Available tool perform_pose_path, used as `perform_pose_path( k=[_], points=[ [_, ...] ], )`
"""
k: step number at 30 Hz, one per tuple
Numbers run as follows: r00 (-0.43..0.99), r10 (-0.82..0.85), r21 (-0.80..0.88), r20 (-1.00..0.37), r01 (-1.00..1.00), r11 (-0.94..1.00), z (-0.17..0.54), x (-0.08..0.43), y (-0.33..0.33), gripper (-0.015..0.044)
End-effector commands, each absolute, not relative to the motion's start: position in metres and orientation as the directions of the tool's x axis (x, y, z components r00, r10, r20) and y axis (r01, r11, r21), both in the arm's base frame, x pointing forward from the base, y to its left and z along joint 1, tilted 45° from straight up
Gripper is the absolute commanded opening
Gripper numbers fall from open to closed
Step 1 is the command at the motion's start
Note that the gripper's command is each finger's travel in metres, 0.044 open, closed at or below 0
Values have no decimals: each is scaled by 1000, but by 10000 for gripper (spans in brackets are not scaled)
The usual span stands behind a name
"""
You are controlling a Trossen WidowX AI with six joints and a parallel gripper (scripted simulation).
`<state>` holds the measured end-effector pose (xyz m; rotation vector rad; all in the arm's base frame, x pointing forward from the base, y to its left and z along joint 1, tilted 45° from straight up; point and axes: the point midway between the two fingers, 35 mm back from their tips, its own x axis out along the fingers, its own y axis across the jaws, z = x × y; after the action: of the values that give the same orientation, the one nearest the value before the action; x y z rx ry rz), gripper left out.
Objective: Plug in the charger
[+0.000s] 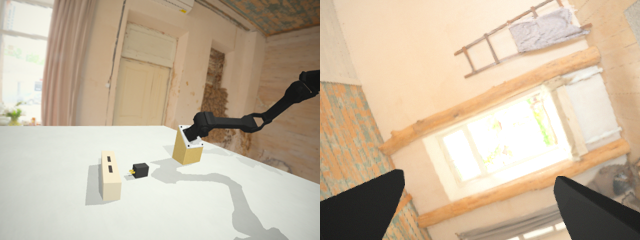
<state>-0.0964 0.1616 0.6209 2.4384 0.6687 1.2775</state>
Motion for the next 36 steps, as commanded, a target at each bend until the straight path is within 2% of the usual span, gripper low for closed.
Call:
perform_pose_path(
  k=[1,6,20,36],
  points=[
    [497,531,465,687,260,-846,621,-95,161,426],
    [568,447,349,691,280,-894,625,-65,147,440],
    [748,311,-100,586,448,-888,620,39,88,440],
    [900,245,-617,359,426,-662,578,155,26,440]
  ],
)
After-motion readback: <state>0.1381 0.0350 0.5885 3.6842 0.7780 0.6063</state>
